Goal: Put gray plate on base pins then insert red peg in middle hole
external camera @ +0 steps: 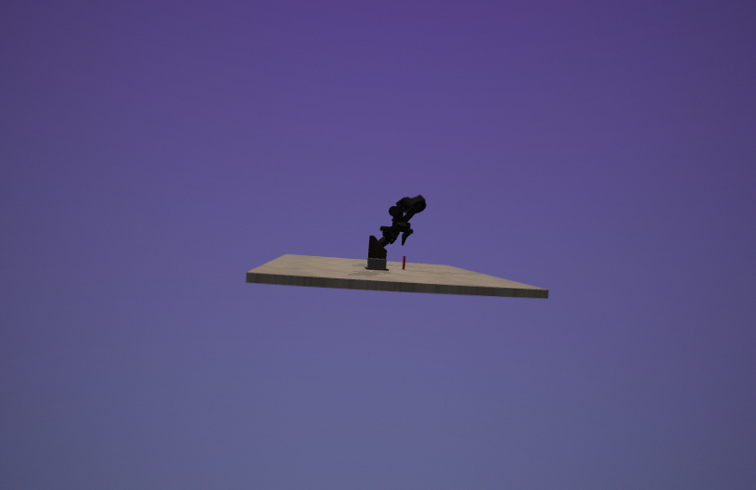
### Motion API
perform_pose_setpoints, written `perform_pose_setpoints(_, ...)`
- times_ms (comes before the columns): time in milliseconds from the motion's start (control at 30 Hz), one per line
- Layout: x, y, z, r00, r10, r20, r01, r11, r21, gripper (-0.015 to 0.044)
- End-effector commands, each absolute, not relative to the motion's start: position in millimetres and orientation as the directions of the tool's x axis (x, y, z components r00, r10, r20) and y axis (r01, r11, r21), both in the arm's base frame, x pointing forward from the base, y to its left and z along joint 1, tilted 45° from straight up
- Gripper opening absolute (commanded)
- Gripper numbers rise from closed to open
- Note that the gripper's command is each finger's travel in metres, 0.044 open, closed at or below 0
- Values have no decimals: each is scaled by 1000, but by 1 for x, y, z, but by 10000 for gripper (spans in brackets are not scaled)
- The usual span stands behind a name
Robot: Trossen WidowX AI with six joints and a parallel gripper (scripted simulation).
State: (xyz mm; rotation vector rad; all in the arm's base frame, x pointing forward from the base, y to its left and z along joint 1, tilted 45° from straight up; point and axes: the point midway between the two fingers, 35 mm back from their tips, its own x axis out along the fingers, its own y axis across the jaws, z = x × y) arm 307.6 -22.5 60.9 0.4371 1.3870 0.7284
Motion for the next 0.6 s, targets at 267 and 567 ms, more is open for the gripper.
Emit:
perform_pose_setpoints(267, 248, 32, 105, 42, 697, -716, 770, 434, 467, 440)
perform_pose_setpoints(567, 236, 39, 108, 41, 699, -714, 909, 271, 317, 440)
